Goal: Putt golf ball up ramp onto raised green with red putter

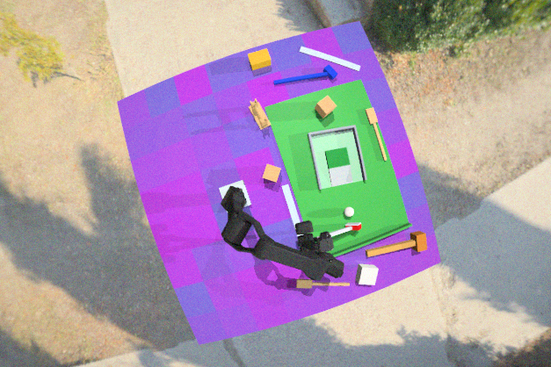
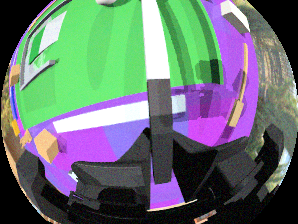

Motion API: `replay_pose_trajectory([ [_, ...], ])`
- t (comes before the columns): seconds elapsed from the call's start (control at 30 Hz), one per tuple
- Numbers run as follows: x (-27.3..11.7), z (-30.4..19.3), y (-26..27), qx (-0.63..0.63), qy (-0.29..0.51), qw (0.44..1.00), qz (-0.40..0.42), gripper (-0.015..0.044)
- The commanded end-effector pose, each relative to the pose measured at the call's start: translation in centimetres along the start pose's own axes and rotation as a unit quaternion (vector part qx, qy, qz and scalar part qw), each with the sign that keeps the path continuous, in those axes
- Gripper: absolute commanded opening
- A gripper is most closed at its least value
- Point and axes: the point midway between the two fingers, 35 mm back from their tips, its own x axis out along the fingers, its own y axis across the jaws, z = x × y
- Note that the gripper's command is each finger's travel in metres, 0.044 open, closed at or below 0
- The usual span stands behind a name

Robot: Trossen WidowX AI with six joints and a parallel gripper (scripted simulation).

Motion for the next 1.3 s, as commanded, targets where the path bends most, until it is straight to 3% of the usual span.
replay_pose_trajectory([
  [0.0, -0.1, 0.1, -1.7, 0.001, -0.005, 1.0, -0.006, 0.0],
  [0.4, 0.1, 0.0, -2.1, 0.003, -0.003, 1.0, -0.002, 0.0],
  [0.77, 0.1, 0.2, 11.0, 0.001, -0.005, 1.0, 0.0, 0.0],
  [0.97, -0.6, 0.2, 11.2, 0.001, -0.005, 1.0, 0.0, 0.0],
  [1.27, -4.7, 0.2, 11.2, 0.001, -0.005, 1.0, 0.0, 0.0],
])
